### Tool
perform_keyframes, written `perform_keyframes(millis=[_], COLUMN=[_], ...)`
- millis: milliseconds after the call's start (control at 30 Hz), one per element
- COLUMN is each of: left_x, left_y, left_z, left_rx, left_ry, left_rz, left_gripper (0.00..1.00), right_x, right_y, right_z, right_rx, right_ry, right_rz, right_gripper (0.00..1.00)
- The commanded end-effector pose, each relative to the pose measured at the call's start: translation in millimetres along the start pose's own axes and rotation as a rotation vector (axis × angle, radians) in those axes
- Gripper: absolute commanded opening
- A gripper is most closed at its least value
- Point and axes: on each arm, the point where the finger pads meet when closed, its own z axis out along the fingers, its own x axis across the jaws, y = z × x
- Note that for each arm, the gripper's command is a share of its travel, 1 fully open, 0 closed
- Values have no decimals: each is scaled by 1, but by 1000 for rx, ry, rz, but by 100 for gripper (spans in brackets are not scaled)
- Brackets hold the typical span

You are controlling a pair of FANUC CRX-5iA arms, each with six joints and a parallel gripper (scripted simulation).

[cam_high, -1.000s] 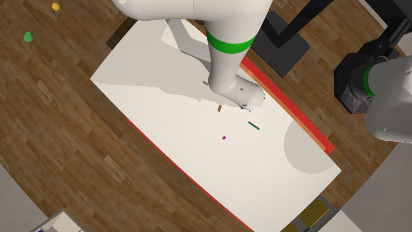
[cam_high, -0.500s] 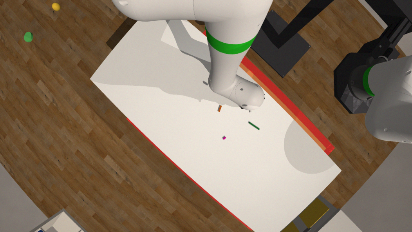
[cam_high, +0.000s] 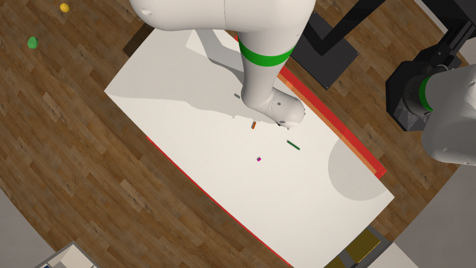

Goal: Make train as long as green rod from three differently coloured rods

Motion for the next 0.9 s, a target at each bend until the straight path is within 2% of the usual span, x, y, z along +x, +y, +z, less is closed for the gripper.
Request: perform_keyframes(millis=[0,867], left_x=[0,0], left_y=[0,0], left_z=[-1,-1], left_rx=[-2,-2], left_ry=[0,0], left_rz=[0,0], left_gripper=[100,100], right_x=[1,-1], right_y=[0,2], right_z=[5,35], right_rx=[-52,-51], right_ry=[-68,-68], right_rz=[5,5], right_gripper=[54,54])
